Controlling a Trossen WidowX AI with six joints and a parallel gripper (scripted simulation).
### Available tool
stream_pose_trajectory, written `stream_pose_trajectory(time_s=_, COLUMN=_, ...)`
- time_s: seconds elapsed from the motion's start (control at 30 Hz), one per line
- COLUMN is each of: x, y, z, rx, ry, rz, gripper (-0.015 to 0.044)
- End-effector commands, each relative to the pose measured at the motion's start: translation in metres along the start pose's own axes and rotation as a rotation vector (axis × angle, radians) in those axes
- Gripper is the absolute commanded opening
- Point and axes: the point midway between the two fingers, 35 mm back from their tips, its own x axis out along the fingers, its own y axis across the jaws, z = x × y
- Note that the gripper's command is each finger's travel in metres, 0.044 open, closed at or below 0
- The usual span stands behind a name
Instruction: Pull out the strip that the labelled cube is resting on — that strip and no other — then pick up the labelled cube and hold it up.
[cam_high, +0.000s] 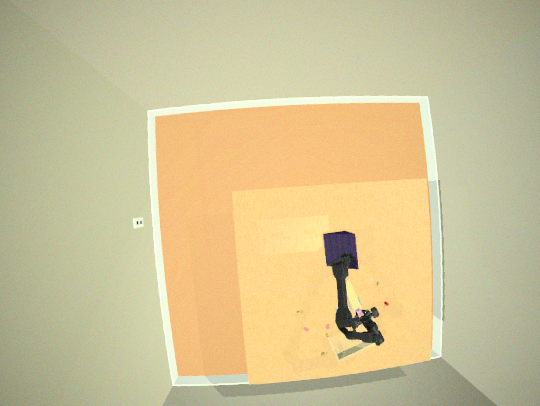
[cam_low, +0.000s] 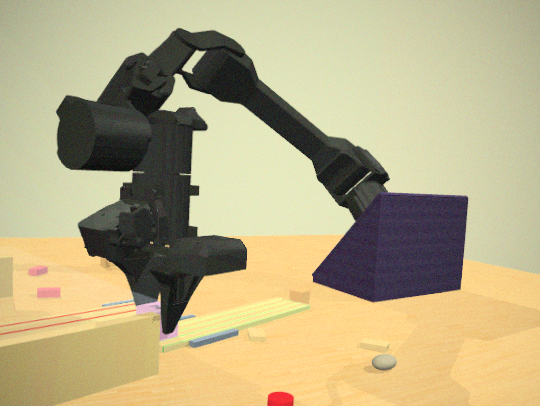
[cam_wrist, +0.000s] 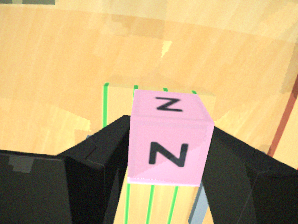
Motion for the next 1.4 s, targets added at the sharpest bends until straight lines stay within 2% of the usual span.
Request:
stream_pose_trajectory(time_s=0.0, x=-0.005, y=0.001, z=-0.004, rx=0.0, ry=-0.002, rz=0.0, gripper=0.0)
stream_pose_trajectory(time_s=0.47, x=-0.041, y=0.008, z=-0.057, rx=-0.008, ry=-0.001, rz=-0.003, gripper=0.0)
stream_pose_trajectory(time_s=0.97, x=-0.042, y=0.013, z=-0.098, rx=-0.01, ry=0.0, rz=-0.003, gripper=0.0)
stream_pose_trajectory(time_s=1.07, x=-0.043, y=0.013, z=-0.1, rx=-0.01, ry=0.0, rz=-0.003, gripper=0.0)
stream_pose_trajectory(time_s=1.23, x=-0.073, y=0.014, z=-0.099, rx=-0.01, ry=0.0, rz=-0.001, gripper=0.0)
stream_pose_trajectory(time_s=1.37, x=-0.078, y=0.014, z=-0.1, rx=-0.01, ry=0.0, rz=-0.001, gripper=0.0)
